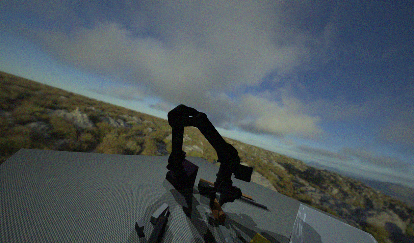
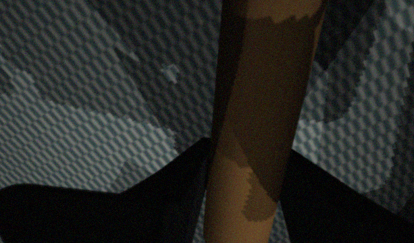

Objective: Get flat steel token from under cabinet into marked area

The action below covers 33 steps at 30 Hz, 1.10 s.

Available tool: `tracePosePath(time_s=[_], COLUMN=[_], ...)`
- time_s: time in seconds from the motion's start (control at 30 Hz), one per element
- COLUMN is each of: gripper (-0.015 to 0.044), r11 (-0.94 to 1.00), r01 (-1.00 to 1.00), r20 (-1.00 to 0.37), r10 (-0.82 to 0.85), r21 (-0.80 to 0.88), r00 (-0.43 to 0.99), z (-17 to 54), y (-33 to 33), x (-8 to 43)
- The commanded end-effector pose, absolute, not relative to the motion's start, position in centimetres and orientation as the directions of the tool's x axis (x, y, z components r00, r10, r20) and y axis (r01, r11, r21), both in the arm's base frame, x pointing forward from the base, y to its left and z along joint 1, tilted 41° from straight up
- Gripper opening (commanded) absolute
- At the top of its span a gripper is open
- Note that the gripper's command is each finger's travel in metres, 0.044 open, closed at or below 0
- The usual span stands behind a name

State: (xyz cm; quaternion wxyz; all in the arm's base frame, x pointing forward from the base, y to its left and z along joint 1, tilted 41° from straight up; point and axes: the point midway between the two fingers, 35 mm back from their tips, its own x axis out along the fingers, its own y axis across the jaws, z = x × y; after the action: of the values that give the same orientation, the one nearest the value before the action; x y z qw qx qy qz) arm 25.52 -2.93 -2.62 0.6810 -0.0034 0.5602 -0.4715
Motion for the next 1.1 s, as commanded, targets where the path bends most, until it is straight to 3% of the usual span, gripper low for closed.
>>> tracePosePath(time_s=[0.0,1.07], gripper=[0.0,0.0], r11=[0.56,0.561], r01=[0.638,0.638], r20=[-0.763,-0.764], r10=[-0.643,-0.641], r21=[-0.529,-0.527], r00=[-0.068,-0.067], z=[-3.0,-5.4], y=[-2.2,0.6], x=[25.7,25.7])
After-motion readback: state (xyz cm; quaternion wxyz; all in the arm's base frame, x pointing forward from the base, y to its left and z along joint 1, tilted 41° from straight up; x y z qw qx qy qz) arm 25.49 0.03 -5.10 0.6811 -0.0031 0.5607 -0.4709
